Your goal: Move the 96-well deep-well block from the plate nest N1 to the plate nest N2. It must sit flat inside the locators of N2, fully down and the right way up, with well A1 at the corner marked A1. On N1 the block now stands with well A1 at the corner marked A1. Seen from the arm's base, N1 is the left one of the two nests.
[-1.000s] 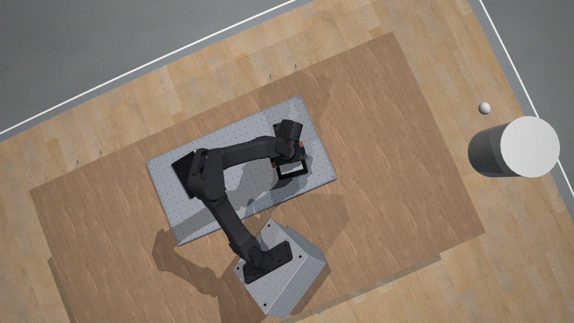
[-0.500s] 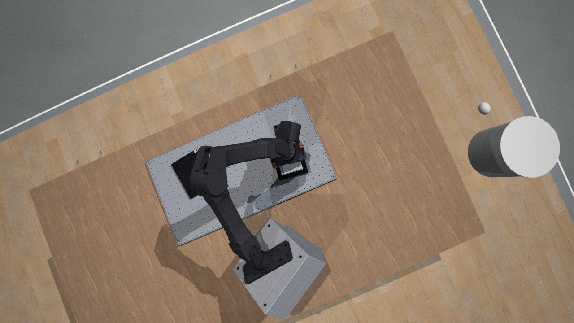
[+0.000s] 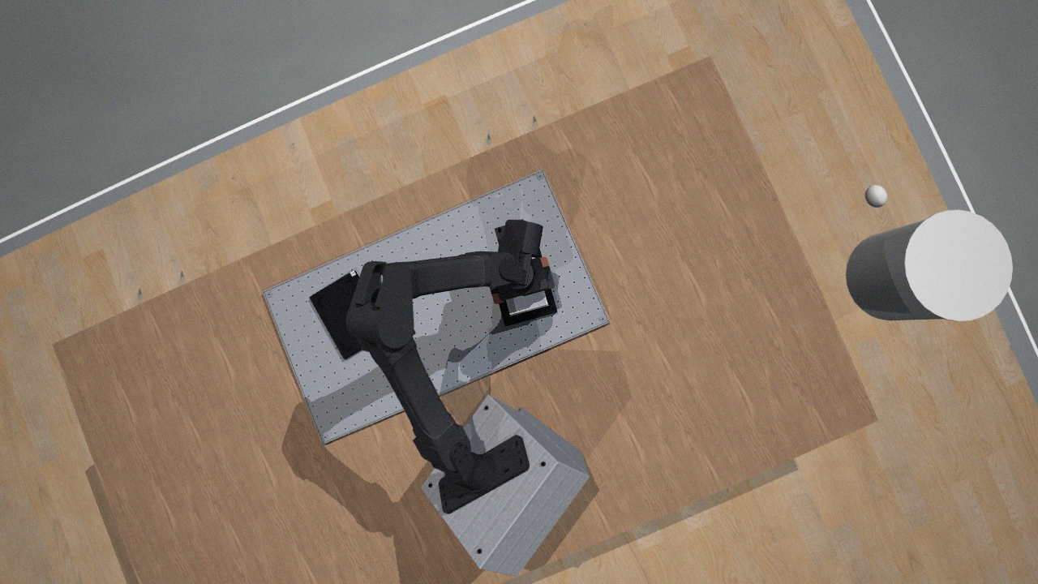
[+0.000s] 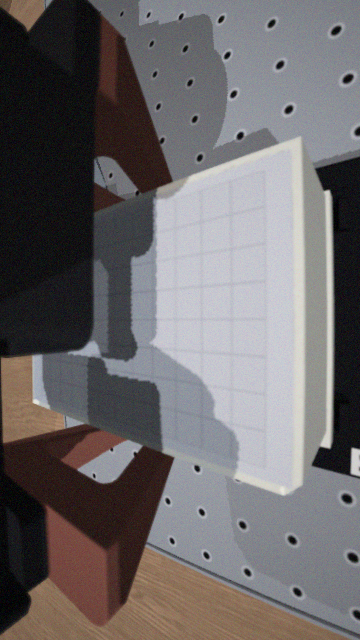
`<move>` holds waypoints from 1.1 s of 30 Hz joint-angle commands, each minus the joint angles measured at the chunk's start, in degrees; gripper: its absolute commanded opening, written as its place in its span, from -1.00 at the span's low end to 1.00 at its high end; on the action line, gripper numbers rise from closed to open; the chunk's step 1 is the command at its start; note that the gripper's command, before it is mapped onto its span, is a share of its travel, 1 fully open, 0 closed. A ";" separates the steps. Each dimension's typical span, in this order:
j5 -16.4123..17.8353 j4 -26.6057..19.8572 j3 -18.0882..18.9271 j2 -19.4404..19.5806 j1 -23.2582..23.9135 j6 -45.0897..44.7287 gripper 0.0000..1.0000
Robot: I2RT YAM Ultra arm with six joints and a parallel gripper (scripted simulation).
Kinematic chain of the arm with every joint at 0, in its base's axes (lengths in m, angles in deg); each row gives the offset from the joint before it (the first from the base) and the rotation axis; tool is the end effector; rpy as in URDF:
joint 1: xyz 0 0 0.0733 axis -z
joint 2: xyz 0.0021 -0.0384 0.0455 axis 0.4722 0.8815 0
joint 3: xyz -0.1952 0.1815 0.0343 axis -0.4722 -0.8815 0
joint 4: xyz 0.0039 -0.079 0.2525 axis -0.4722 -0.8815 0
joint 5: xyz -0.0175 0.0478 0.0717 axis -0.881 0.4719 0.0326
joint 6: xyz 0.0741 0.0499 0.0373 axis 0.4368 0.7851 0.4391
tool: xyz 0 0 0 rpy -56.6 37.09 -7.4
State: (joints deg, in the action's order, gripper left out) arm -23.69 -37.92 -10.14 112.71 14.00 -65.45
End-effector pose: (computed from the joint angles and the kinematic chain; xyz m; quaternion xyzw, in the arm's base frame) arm 0.3219 -0.2136 0.0408 0.0843 0.9258 0.2040 0.3069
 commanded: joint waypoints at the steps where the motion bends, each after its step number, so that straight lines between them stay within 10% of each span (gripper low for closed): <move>1: -0.04 0.55 0.05 -0.37 0.41 0.40 -1.00; 33: -0.17 1.52 -0.59 -0.37 -0.02 0.93 -1.00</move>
State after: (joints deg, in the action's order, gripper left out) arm -23.84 -36.61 -10.77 112.71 13.65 -64.71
